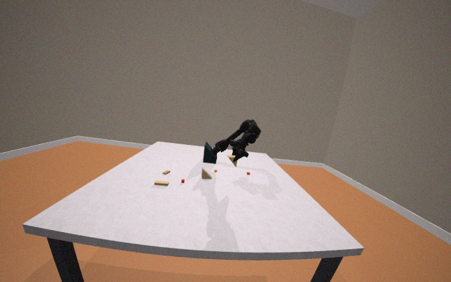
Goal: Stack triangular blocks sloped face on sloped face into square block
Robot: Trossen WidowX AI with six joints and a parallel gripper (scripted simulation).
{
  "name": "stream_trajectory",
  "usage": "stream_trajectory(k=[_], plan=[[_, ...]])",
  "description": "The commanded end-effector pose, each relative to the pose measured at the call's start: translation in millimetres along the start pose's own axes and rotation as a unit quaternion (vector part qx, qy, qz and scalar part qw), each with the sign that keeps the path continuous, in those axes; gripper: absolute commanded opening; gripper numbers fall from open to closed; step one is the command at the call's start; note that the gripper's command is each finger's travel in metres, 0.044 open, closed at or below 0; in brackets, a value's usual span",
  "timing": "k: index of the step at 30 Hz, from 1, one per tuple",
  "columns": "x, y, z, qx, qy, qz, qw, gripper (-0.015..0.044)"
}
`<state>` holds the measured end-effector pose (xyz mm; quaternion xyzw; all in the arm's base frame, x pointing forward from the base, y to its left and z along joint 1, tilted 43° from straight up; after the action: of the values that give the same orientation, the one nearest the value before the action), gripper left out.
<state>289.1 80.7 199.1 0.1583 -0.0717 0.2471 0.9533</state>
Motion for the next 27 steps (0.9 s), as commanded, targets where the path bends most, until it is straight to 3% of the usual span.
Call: stream_trajectory(k=[1, 18, 27], plan=[[-5.1, -17.6, -5.5, 0.003, 0.004, 0.000, 1.000, 0.0000], [-41.7, -90.1, -14.5, 0.011, -0.001, -0.005, 1.000, 0.0000], [-40.1, -93.0, -40.5, 0.011, -0.001, -0.005, 1.000, 0.0000]])
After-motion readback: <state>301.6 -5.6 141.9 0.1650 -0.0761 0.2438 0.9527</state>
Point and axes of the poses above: the point midway between the two fingers, 35 mm back from their tips, its own z axis back along the fingers, its own x axis across the jaws, y = z × x, the point moved 3 cm from there along z, back along the fingers, and after that the axes turned 10 degrees about z, right-handed, at the moved point
